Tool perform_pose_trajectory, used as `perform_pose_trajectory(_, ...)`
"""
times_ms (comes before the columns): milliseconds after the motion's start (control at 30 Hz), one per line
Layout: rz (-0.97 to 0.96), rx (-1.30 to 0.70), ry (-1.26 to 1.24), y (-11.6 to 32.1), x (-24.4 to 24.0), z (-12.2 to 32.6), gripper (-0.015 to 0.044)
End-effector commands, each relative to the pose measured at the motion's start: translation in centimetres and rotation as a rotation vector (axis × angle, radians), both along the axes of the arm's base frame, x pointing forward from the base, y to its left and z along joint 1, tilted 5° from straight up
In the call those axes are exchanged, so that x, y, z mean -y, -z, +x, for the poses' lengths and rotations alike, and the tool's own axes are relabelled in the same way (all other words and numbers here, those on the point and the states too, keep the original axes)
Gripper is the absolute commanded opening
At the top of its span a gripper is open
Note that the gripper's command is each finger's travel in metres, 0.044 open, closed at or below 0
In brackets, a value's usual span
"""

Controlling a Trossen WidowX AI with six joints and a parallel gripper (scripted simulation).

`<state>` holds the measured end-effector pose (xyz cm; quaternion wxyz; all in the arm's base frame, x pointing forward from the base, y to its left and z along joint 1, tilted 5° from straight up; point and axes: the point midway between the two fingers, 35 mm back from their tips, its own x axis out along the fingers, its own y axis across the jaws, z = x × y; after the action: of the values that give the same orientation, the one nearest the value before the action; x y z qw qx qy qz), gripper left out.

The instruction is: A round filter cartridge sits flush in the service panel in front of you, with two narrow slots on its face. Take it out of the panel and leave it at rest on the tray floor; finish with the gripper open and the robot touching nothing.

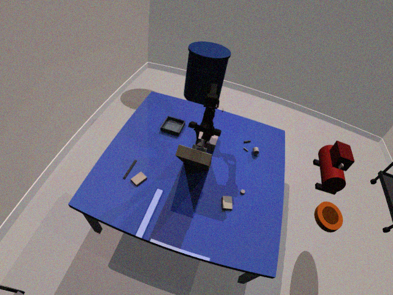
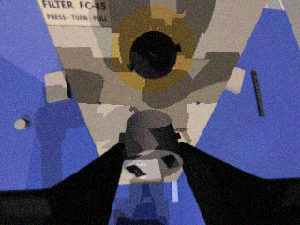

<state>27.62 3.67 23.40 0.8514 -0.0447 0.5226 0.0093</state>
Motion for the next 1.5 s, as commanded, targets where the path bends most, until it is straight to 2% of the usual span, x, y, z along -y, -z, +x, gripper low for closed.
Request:
perform_pose_trajectory(0, 0.002, 0.022, 0.006, -2.3, 0.1, -0.9, 0.0000)
perform_pose_trajectory(267, 0.001, 0.019, 0.006, -3.7, 0.6, -1.7, 0.0000)
perform_pose_trajectory(1033, -0.005, 0.021, 0.006, -3.2, 8.4, -0.8, 0.0000)
perform_pose_trajectory(1100, -0.006, 0.017, 0.030, -3.2, 7.9, -1.0, 0.0000)
perform_pose_trajectory(1467, -0.018, 0.033, 0.312, -2.7, 13.3, -2.7, 0.0000)
